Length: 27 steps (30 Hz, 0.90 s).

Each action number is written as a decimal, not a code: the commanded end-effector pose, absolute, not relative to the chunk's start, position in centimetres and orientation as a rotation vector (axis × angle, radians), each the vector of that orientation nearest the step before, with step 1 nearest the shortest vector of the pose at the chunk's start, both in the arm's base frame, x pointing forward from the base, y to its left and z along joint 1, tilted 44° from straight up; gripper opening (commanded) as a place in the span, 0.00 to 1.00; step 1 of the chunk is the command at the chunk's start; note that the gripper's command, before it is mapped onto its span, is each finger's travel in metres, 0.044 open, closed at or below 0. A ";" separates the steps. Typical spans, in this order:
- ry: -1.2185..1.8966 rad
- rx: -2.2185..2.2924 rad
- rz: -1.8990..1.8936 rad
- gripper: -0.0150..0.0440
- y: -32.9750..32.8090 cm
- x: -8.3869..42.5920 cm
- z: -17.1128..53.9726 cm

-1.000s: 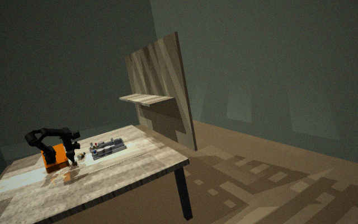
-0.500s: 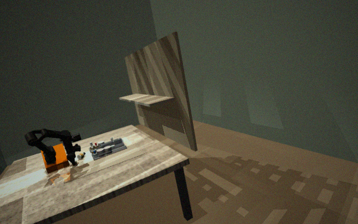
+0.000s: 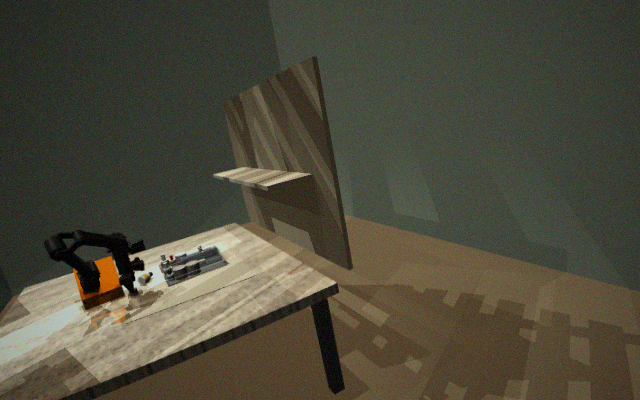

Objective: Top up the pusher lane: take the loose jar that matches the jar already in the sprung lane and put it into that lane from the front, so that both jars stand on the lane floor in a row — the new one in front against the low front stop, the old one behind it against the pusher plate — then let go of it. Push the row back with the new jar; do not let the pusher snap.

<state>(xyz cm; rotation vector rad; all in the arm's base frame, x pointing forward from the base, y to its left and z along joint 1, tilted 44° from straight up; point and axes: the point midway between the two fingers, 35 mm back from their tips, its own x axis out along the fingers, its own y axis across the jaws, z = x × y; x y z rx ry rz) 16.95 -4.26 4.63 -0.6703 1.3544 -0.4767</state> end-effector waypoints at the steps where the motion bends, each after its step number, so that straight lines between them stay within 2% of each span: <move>1: 1.351 -0.673 -0.477 0.39 -4.2 17.0 4.7; 4: 1.353 -0.669 -0.471 0.25 -3.4 17.1 5.3; 27: 1.354 -0.672 -0.475 0.25 3.0 15.8 12.2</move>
